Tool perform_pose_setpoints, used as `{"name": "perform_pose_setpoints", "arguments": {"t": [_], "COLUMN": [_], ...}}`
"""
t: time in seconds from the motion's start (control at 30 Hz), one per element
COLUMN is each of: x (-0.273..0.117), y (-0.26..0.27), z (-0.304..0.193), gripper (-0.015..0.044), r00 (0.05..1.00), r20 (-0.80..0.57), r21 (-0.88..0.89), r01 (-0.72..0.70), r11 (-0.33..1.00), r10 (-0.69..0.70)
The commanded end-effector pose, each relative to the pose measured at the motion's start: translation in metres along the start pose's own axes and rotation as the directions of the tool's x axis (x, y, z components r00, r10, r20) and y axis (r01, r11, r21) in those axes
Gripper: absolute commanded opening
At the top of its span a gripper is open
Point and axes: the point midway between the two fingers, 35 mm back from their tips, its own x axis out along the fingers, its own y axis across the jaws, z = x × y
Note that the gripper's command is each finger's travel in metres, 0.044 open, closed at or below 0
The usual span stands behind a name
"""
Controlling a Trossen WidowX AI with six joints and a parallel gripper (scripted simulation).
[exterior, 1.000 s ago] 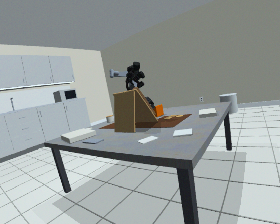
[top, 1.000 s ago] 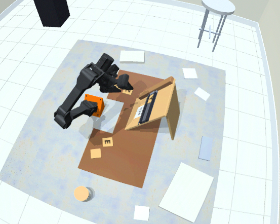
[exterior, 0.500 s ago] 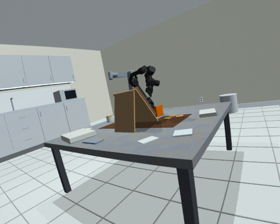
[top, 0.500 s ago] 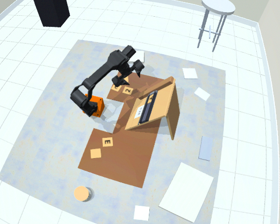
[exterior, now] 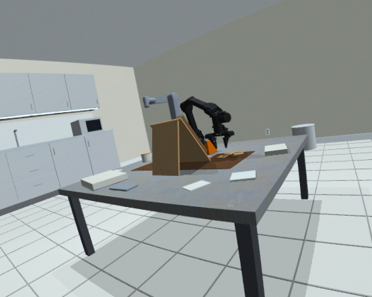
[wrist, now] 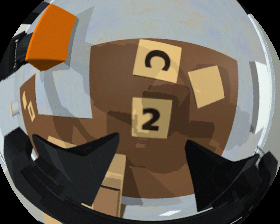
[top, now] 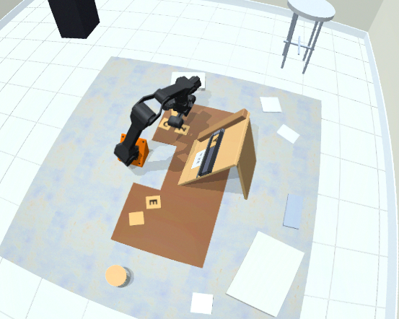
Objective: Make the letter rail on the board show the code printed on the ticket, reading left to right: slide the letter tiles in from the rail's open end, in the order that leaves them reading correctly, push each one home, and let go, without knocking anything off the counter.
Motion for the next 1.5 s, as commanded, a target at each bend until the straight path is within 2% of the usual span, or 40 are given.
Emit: {"name": "perform_pose_setpoints", "arguments": {"t": [0.0, 0.23, 0.47, 1.0, 1.47], "x": [0.006, 0.008, 0.039, 0.04, 0.059], "y": [0.001, 0.002, 0.003, 0.004, 0.005], "z": [0.004, 0.004, 0.004, 0.004, 0.004], "gripper": [0.034, 0.034, 0.034, 0.034, 0.034], "r00": [1.0, 1.0, 1.0, 1.0, 1.0], "r20": [0.019, 0.019, 0.018, 0.018, 0.018], "r21": [-0.046, -0.046, -0.046, -0.046, -0.045], "r01": [-0.002, -0.002, -0.003, -0.003, -0.004], "r11": [0.999, 0.999, 0.999, 0.999, 0.999], "r10": [0.003, 0.003, 0.004, 0.004, 0.005]}}
